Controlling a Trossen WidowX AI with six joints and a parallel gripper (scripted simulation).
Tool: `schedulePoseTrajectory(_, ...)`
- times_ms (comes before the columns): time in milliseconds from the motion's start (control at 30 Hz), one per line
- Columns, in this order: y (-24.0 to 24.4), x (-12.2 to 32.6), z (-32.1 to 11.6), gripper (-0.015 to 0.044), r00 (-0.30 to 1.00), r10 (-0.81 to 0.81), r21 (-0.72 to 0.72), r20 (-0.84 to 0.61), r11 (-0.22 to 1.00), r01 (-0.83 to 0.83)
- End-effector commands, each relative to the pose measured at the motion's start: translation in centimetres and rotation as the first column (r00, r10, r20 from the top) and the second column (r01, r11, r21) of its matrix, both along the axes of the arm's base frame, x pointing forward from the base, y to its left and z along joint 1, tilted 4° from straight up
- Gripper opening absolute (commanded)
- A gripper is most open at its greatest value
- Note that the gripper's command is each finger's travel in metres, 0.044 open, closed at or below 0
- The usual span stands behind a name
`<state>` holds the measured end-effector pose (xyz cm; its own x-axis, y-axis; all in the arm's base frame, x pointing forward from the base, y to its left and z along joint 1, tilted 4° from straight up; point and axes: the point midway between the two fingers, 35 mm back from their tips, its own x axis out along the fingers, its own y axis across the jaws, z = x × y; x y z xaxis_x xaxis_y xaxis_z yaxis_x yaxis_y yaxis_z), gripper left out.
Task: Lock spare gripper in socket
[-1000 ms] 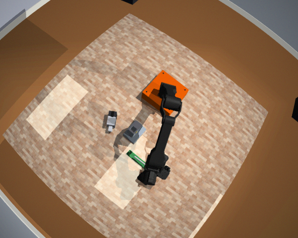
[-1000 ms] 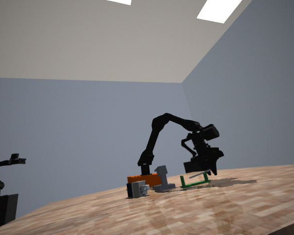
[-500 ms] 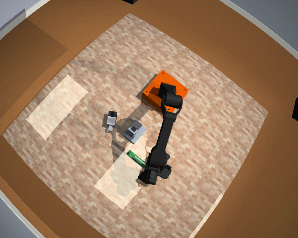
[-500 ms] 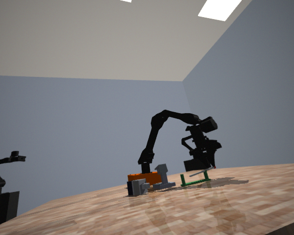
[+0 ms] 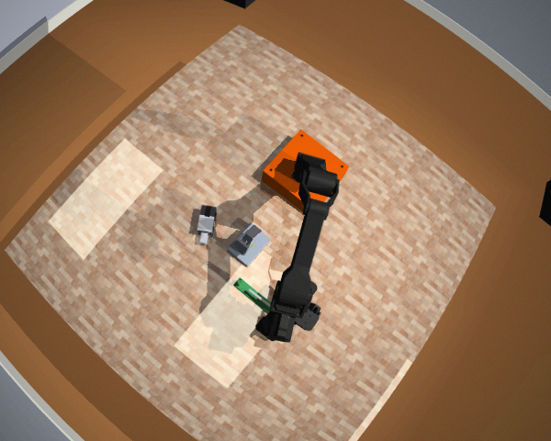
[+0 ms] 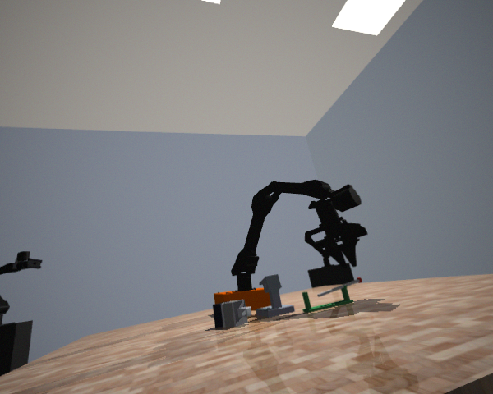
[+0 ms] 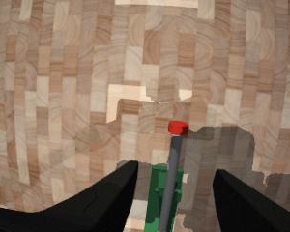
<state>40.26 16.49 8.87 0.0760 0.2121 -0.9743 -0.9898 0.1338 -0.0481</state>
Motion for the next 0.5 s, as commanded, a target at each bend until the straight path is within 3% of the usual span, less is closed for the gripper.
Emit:
schedulePoseTrajectory(0, 0.0, 0.0, 0.0, 0.0226, 1.0, 0.0, 0.0, 0.0, 1.0, 0.0)
schedulePoseTrajectory(133, 0.0, 0.0, 0.0, 0.0331, 1.0, 0.0, 0.0, 0.0, 1.0, 0.0)
schedulePoseTrajectory(333, -6.1, -0.7, 4.6, 0.018, 1.0, 0.008, -0.029, 0.004, 1.0, -0.008)
schedulePoseTrajectory(467, -7.0, -1.0, 5.3, 0.018, 1.0, 0.009, -0.033, 0.004, 0.999, -0.009)
